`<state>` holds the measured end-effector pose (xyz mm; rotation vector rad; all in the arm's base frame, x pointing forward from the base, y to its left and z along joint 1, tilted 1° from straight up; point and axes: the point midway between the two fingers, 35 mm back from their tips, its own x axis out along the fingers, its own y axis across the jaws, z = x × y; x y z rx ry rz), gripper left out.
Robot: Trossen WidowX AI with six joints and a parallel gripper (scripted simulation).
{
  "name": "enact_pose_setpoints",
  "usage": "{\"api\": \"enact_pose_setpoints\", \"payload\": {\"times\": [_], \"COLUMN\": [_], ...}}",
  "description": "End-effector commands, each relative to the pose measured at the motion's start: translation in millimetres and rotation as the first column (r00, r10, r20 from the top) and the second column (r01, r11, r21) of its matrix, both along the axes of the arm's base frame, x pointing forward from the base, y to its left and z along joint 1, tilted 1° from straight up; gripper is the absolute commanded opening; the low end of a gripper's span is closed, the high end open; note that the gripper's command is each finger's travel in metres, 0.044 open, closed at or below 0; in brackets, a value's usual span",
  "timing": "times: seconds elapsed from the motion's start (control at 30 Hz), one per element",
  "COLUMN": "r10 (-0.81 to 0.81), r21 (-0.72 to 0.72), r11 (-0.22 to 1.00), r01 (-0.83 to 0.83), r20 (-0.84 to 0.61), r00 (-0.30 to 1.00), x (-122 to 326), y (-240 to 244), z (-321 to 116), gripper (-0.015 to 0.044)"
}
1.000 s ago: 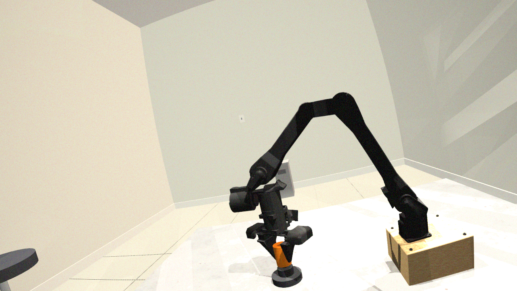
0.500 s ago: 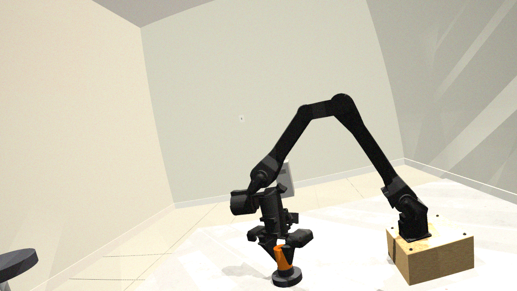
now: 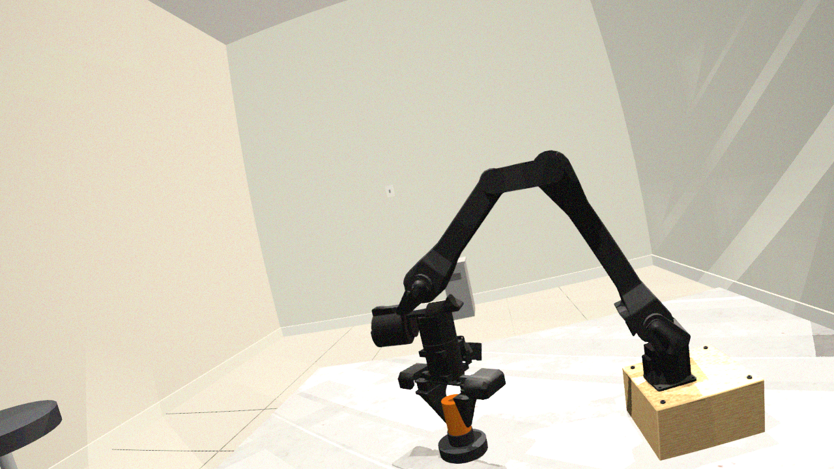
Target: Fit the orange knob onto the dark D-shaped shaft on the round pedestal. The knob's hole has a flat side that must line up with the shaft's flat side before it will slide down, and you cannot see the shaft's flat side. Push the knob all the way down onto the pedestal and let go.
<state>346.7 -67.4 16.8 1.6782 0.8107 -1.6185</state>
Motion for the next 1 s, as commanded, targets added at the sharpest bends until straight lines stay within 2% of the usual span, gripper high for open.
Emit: {"api": "enact_pose_setpoints", "payload": {"times": [0.0, 0.17, 0.5, 0.7, 0.97], "r10": [0.000, 0.000, 0.000, 0.000, 0.000], "r21": [0.000, 0.000, 0.000, 0.000, 0.000], "r11": [1.000, 1.000, 1.000, 1.000, 1.000], "r01": [0.000, 0.000, 0.000, 0.000, 0.000], "r20": [0.000, 0.000, 0.000, 0.001, 0.001], "r00": [1.000, 1.000, 1.000, 1.000, 1.000], "x": [0.0, 0.0, 0.3, -3.0, 0.2], "y": [0.0, 0.0, 0.0, 0.5, 0.0], "z": [0.3, 0.3, 3.3, 92.2, 95.6], "gripper": [0.0315, 0.0440, 0.0440, 0.0440, 0.0440]}}
